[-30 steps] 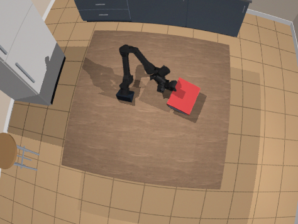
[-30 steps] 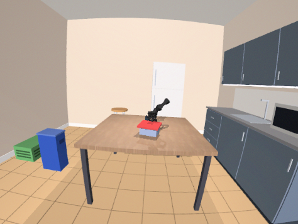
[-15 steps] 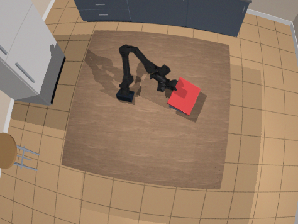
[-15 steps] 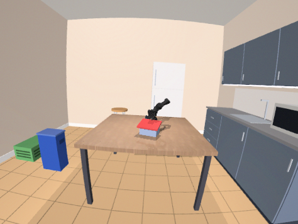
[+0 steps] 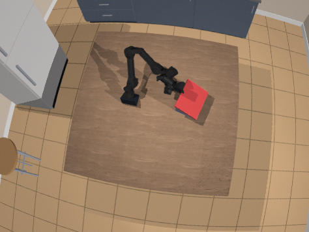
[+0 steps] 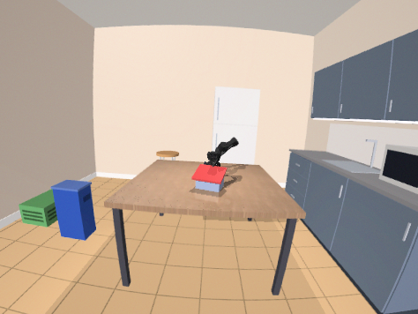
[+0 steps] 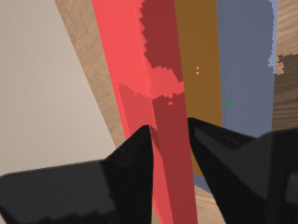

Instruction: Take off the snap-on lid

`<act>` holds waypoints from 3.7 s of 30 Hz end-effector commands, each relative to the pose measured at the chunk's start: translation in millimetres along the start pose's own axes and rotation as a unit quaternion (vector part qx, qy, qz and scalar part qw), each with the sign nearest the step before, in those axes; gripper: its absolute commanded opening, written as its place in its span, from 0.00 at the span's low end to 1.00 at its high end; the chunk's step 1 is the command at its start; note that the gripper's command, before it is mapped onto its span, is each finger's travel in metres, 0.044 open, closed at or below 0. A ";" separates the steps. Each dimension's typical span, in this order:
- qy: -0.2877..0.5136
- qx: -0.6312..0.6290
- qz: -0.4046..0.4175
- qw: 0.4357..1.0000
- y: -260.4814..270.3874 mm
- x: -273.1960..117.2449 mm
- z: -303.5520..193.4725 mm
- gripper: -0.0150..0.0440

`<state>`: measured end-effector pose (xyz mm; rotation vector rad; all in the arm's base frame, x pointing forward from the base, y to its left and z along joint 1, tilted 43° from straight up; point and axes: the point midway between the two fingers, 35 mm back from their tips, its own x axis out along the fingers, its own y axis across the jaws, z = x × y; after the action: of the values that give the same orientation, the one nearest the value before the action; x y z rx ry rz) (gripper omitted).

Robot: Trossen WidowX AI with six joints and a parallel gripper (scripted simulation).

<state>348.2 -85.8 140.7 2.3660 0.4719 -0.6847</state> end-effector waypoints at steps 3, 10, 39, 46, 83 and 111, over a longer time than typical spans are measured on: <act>0.000 -0.002 0.004 1.000 11.0 -2.6 -0.2 0.25; 0.000 -0.002 0.004 1.000 21.4 -4.4 -0.2 0.25; -0.001 -0.002 0.004 1.000 55.2 -22.7 0.0 0.25; -0.001 -0.002 0.004 1.000 62.1 -28.5 0.0 0.25; -0.002 -0.003 0.003 1.000 76.4 -43.6 30.1 0.25; -0.003 -0.004 0.003 1.000 75.1 -45.8 86.3 0.25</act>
<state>319.7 -200.1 147.9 2.3598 0.4673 -0.6866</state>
